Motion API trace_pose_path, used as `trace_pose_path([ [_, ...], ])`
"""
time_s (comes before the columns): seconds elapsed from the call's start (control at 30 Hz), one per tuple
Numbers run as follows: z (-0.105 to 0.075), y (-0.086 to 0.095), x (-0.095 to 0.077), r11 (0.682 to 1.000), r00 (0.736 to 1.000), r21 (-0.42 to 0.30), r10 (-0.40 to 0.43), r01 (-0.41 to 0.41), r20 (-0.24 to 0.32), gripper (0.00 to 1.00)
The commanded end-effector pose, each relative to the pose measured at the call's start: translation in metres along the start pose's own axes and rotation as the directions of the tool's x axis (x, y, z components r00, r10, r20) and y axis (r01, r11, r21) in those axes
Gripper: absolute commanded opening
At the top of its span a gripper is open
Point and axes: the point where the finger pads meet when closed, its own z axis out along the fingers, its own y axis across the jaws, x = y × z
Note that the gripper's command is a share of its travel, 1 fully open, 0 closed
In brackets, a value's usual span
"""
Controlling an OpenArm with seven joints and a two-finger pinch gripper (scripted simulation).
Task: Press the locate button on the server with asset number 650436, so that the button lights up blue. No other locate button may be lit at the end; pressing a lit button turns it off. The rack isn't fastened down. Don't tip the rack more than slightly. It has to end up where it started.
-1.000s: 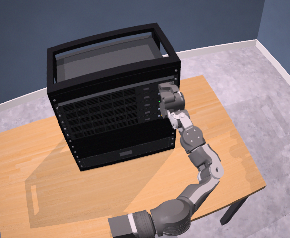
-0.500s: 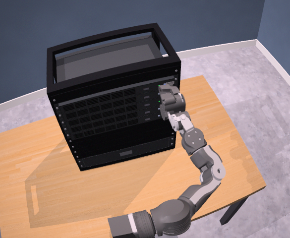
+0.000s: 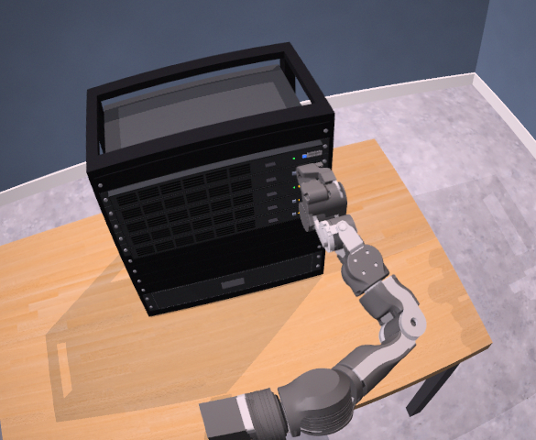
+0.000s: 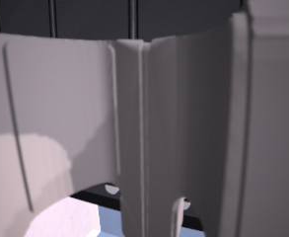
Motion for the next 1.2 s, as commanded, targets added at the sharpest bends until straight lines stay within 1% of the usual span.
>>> trace_pose_path([
  [0.0, -0.003, 0.002, -0.001, 1.000, 1.000, -0.006, 0.011, -0.011, 0.007, 0.00],
  [0.07, -0.007, 0.002, -0.001, 1.000, 1.000, -0.006, 0.011, -0.011, 0.007, 0.00],
  [0.13, -0.007, 0.002, -0.001, 1.000, 1.000, -0.006, 0.011, -0.011, 0.007, 0.00],
  [0.63, -0.033, 0.002, -0.001, 1.000, 1.000, -0.006, 0.011, -0.011, 0.007, 0.00],
  [1.17, -0.044, 0.002, -0.001, 1.000, 1.000, -0.006, 0.011, -0.011, 0.007, 0.00],
])
